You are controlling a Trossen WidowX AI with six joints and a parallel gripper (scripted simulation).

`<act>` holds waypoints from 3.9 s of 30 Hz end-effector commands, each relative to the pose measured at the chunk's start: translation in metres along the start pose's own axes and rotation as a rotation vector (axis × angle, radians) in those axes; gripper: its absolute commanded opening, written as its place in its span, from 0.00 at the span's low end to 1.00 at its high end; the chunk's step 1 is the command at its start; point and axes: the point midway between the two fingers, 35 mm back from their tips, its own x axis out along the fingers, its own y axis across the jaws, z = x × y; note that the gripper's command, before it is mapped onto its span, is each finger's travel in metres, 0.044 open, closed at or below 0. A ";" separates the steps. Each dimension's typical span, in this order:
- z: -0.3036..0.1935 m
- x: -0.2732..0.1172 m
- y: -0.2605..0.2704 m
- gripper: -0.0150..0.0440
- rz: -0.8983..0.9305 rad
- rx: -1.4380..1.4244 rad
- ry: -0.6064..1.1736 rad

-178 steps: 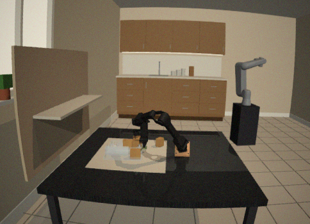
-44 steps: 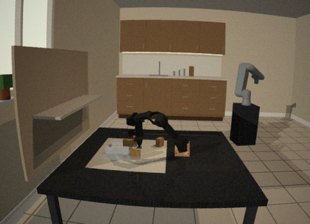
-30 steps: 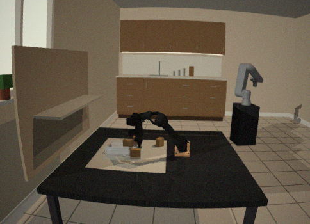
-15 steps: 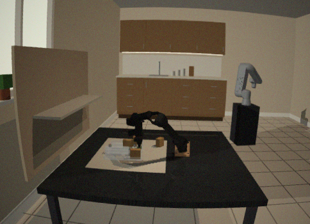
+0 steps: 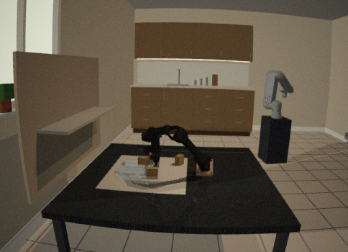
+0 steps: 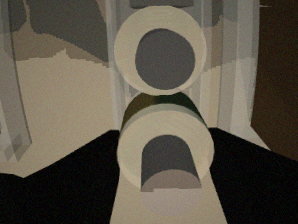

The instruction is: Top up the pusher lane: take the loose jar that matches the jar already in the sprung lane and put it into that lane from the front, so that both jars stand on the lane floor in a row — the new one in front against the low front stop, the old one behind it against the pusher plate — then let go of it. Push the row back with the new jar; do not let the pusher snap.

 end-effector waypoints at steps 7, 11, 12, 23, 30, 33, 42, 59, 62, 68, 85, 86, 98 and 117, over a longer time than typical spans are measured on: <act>0.008 -0.002 0.002 0.25 0.004 -0.014 -0.027; 0.008 -0.001 0.002 0.25 0.004 -0.014 -0.027; 0.008 0.000 0.002 0.25 0.004 -0.014 -0.027; 0.008 0.003 0.002 0.25 0.004 -0.014 -0.027; 0.008 0.005 0.002 0.25 0.004 -0.014 -0.027; 0.008 0.006 0.002 0.25 0.005 -0.014 -0.027; 0.008 0.009 0.002 0.25 0.005 -0.014 -0.027; 0.007 0.014 0.002 0.25 0.005 -0.014 -0.027; 0.006 0.015 0.002 0.25 0.005 -0.014 -0.027; 0.006 0.017 0.002 0.25 0.005 -0.014 -0.027; 0.004 0.020 0.002 0.25 0.005 -0.014 -0.027; 0.004 0.020 0.002 0.25 0.005 -0.014 -0.027; 0.002 0.020 0.002 0.25 0.005 -0.013 -0.027; -0.002 0.020 0.002 0.25 0.005 -0.013 -0.027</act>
